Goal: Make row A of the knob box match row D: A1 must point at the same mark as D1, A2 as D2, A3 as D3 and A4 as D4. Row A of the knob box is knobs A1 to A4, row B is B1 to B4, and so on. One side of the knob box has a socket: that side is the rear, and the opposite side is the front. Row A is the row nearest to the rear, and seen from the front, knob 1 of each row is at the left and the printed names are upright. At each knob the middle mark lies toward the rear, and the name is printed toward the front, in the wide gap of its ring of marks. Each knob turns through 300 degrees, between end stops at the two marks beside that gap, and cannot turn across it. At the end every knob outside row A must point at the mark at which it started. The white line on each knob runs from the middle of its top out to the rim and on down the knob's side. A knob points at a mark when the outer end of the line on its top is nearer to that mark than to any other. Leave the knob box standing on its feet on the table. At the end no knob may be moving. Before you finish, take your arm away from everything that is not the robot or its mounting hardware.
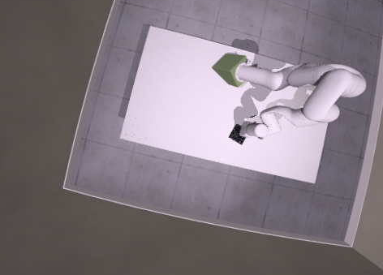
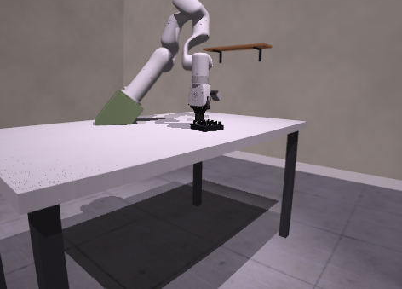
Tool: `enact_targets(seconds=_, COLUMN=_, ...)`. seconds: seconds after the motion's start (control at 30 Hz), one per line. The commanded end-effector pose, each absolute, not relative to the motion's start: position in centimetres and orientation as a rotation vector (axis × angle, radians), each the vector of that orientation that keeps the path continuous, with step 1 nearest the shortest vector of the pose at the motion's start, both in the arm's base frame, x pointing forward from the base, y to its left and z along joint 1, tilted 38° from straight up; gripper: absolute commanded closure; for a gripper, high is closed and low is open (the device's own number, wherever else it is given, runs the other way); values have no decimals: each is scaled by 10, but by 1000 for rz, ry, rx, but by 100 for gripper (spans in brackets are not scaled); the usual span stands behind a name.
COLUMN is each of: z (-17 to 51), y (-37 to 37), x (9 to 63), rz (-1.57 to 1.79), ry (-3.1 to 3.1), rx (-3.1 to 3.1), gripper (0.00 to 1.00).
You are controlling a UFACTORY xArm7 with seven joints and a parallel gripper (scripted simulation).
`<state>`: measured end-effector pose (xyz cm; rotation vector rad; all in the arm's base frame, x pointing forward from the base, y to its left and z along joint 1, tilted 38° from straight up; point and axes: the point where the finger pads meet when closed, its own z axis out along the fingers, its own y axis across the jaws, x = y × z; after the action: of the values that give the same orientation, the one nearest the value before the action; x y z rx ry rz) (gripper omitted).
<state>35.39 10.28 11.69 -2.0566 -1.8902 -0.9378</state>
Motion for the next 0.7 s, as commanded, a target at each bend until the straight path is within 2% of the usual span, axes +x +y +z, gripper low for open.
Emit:
enact_targets(seconds=0.0, z=118, y=102, x=355, rz=-919, ry=-1812, rx=-2108, gripper=92)
enact_targets(seconds=0.67, z=118, y=102, x=355, rz=-887, ry=-1659, rx=-2192, gripper=92)
